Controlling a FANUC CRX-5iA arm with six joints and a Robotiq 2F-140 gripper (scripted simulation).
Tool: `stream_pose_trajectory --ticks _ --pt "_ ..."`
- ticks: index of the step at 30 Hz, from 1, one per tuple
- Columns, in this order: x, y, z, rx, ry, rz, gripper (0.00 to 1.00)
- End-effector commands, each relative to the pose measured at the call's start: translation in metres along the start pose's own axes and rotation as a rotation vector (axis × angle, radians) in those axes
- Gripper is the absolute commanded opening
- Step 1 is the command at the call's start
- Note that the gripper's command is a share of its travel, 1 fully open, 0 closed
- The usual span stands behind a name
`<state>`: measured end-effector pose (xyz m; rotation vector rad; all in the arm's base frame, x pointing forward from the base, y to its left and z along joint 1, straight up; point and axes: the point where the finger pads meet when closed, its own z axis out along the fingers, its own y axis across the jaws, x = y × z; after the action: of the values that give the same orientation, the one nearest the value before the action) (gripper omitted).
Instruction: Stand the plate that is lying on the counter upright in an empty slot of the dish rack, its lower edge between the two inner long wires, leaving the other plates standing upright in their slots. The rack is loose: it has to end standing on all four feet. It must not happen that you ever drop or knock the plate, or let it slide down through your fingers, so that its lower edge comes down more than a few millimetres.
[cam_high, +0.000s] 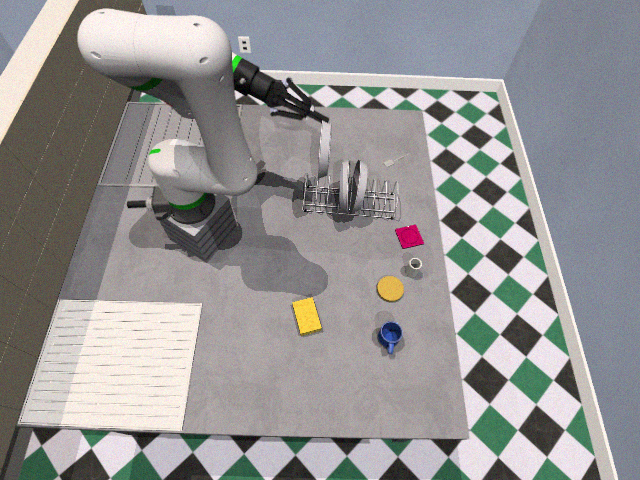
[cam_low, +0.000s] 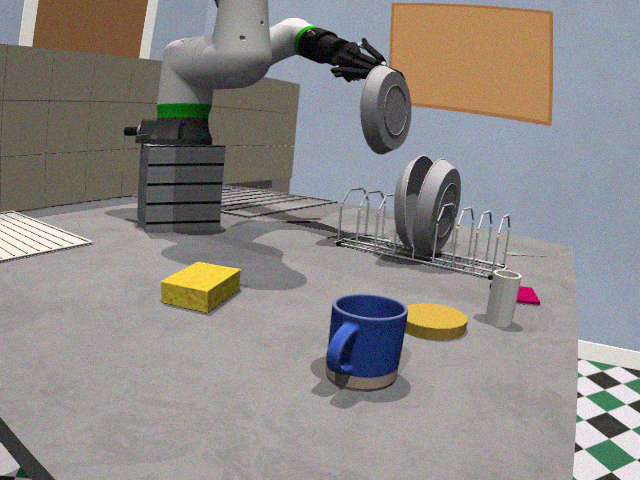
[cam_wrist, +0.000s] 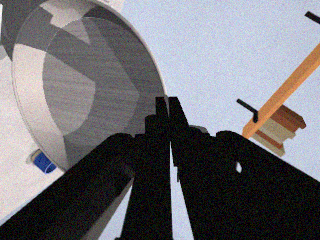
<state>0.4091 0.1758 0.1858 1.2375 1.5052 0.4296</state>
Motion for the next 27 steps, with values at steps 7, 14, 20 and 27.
stream_pose_trajectory --ticks 7,14,20,27 --pt "0.0022 -0.0029 0.0014 0.0 0.0 0.001 0.1" --pt "0.0023 -0.003 0.0014 0.0 0.0 0.001 0.1" --pt "0.0023 -0.0031 0.0015 0.0 0.0 0.001 0.1" --pt "0.0044 -0.0063 0.0029 0.0 0.0 0.001 0.1"
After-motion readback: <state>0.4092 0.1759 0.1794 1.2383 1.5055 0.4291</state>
